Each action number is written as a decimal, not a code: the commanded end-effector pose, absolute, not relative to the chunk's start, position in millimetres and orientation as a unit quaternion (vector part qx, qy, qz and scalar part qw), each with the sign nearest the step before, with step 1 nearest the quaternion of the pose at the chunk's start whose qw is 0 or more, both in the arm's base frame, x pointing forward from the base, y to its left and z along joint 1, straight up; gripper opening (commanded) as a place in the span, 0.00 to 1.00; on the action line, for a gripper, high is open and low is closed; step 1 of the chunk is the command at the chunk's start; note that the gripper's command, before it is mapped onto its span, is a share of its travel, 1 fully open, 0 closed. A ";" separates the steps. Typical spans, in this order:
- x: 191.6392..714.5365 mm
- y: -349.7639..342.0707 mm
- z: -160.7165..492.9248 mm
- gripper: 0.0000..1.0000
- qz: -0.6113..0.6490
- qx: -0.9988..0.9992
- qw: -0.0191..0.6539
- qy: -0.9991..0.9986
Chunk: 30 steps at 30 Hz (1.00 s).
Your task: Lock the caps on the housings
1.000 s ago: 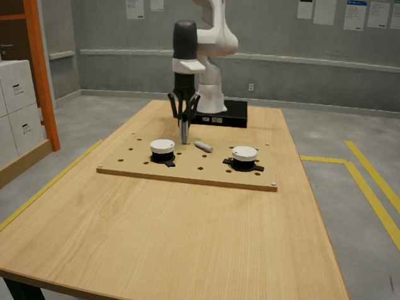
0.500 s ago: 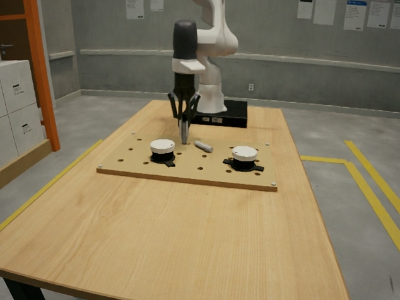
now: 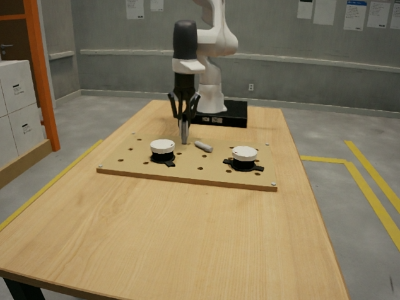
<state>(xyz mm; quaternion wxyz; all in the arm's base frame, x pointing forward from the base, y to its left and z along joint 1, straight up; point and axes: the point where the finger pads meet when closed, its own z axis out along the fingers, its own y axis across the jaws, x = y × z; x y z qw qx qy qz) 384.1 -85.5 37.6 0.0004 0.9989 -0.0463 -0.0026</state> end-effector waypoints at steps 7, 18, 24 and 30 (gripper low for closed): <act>387.4 -84.2 38.8 0.10 0.000 0.999 0.000 -0.045; 388.7 -84.2 38.8 0.10 0.000 0.999 0.000 -0.045; 389.5 -84.2 38.8 0.10 0.000 0.999 0.000 -0.045; 389.8 -84.2 38.8 0.10 0.000 0.999 0.000 -0.045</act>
